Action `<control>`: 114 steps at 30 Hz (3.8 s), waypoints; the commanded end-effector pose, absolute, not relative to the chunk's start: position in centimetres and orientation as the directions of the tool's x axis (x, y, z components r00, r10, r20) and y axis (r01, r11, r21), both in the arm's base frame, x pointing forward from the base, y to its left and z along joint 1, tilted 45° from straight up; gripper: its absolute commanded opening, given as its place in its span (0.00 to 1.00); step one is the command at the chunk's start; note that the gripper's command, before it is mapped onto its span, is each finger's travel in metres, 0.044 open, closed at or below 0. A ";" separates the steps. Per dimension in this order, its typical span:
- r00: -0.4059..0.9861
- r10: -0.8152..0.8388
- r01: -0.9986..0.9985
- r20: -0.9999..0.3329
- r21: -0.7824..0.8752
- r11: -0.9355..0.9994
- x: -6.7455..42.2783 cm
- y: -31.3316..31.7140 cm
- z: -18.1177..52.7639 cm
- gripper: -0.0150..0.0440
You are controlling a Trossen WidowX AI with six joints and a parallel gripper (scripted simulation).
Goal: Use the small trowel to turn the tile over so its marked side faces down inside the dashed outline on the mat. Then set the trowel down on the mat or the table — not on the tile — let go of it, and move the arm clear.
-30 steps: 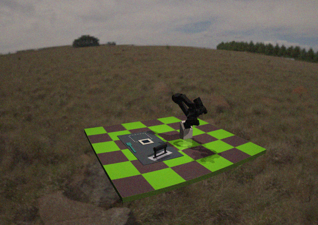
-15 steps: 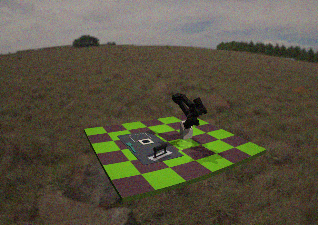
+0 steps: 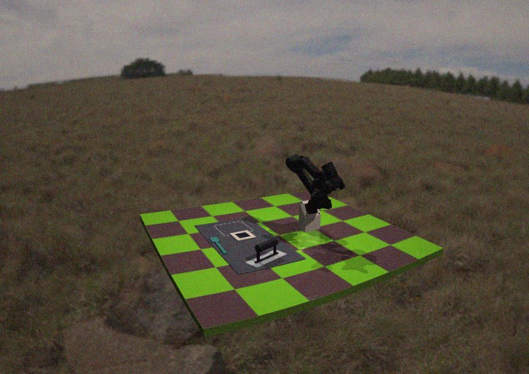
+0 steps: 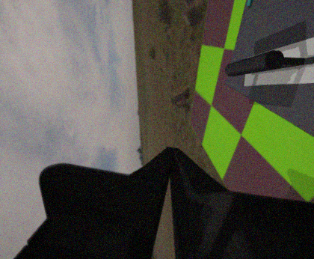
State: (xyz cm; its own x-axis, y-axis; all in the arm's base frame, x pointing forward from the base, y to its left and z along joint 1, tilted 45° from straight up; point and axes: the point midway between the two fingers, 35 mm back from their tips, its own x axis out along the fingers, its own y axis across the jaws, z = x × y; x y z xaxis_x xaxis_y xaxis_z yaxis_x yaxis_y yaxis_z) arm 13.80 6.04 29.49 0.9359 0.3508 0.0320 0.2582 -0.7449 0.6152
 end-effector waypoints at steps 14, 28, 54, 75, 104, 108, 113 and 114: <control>0.944 0.307 0.120 0.123 0.738 -0.664 13.7 6.5 32.2 0.71; 0.912 0.294 -0.173 0.286 0.919 -0.355 13.3 9.7 37.9 0.71; 0.823 0.504 -0.458 0.261 0.830 0.318 15.8 20.2 41.4 0.71; 0.819 0.567 -0.447 -0.085 0.523 0.725 23.9 25.5 36.4 0.71; 0.322 0.558 -0.513 -0.765 0.355 0.782 35.5 22.6 23.0 0.71; 0.207 0.584 -0.494 -0.785 0.431 0.755 36.5 21.0 21.6 0.71; 0.078 0.639 -0.443 -0.765 0.547 0.710 37.6 18.8 20.4 0.71; 0.056 0.653 -0.429 -0.756 0.572 0.699 37.9 18.3 20.2 0.71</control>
State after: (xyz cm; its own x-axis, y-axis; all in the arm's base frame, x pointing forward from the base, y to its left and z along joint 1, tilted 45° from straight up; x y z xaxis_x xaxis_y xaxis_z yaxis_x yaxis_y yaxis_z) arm 37.29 19.35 20.73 0.1156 0.6190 -0.7769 -0.4589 0.7269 0.5109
